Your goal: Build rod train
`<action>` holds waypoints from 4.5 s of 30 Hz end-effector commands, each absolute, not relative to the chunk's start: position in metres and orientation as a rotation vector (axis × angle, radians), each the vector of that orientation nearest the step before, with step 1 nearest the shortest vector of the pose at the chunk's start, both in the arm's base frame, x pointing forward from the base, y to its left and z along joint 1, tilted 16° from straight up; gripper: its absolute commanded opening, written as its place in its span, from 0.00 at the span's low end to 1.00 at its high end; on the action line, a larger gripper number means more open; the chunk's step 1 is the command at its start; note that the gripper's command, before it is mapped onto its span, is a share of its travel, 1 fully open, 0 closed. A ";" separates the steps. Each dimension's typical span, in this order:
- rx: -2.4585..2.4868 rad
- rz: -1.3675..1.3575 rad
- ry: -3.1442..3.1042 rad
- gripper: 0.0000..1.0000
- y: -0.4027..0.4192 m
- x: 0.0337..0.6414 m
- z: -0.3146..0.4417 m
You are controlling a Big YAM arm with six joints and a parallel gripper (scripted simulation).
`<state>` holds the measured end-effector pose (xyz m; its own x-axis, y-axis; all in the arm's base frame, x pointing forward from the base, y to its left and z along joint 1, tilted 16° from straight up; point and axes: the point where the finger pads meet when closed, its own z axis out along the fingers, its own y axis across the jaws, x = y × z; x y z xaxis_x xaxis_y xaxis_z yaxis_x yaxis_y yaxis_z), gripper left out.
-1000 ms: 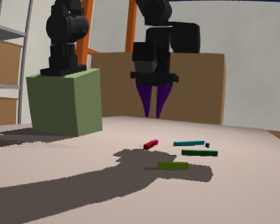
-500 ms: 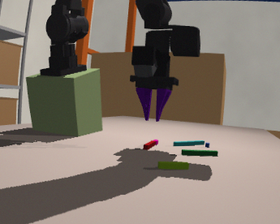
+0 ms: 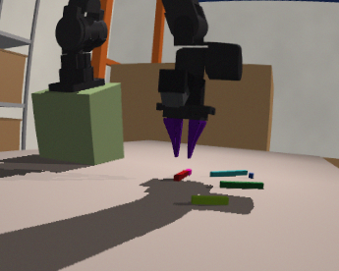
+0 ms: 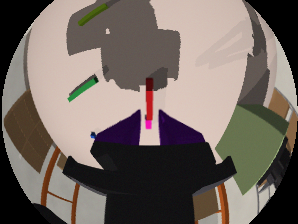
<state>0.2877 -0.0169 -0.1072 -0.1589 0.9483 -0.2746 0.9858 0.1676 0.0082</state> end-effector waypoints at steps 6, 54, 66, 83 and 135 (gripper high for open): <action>1.874 -0.248 2.225 0.23 -0.023 0.287 -0.118; 1.865 -0.220 2.211 0.23 -0.025 0.297 -0.124; 1.865 -0.220 2.211 0.23 -0.025 0.297 -0.124; 1.862 -0.219 2.215 0.23 -0.014 0.295 -0.127; 1.862 -0.221 2.216 0.23 -0.012 0.295 -0.128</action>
